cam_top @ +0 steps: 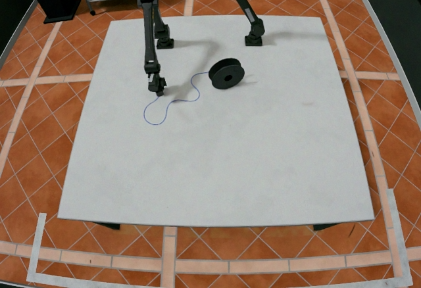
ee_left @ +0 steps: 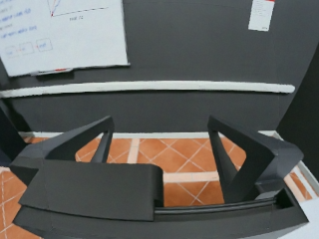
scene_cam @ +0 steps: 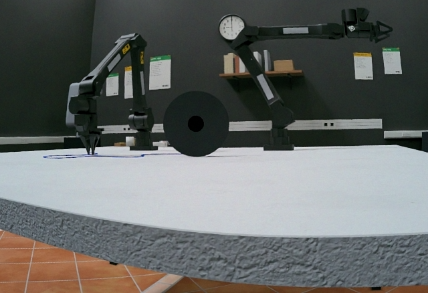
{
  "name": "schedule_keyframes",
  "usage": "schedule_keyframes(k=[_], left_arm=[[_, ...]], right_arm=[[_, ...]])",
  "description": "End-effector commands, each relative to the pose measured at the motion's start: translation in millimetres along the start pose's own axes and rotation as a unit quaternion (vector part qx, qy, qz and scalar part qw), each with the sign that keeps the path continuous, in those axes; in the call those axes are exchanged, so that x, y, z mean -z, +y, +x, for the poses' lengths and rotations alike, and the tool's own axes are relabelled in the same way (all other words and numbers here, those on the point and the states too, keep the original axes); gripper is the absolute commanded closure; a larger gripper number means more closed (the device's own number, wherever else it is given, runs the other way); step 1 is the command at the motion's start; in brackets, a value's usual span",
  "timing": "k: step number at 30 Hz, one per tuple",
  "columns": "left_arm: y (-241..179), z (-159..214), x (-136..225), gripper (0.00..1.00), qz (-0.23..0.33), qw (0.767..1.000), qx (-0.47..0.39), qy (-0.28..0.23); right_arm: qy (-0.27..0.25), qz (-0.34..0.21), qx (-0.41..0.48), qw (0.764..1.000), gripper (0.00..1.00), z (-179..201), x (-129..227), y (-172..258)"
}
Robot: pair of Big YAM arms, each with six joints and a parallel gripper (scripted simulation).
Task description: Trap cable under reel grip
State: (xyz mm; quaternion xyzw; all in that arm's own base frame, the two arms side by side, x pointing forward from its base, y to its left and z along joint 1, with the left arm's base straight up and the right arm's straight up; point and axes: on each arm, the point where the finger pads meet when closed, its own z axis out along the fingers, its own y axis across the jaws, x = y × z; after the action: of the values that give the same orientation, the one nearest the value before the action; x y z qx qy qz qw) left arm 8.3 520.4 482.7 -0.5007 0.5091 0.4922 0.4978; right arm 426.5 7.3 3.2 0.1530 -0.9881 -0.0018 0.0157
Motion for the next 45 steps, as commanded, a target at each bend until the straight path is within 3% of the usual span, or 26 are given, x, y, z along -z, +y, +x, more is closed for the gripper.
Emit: schedule_keyframes(k=[1,13,25,45], left_arm=[[7.2,-18.7,3.6,0.0,-0.006,1.0,0.005,-0.021],[7.2,-18.7,3.6,0.0,-0.006,1.0,0.005,-0.021],[7.2,-18.7,3.6,0.0,-0.006,1.0,0.005,-0.021],[7.2,-18.7,3.6,0.0,-0.006,1.0,0.005,-0.021]], right_arm=[[-0.03,0.008,0.005,1.0,0.85,-15.9,15.9,2.1],[-0.03,0.008,0.005,1.0,1.0,-15.9,16.0,2.1],[-0.03,0.008,0.005,1.0,1.0,-13.9,17.3,2.6],[-0.032,0.009,0.005,0.999,1.0,-24.4,64.5,-1.0]])
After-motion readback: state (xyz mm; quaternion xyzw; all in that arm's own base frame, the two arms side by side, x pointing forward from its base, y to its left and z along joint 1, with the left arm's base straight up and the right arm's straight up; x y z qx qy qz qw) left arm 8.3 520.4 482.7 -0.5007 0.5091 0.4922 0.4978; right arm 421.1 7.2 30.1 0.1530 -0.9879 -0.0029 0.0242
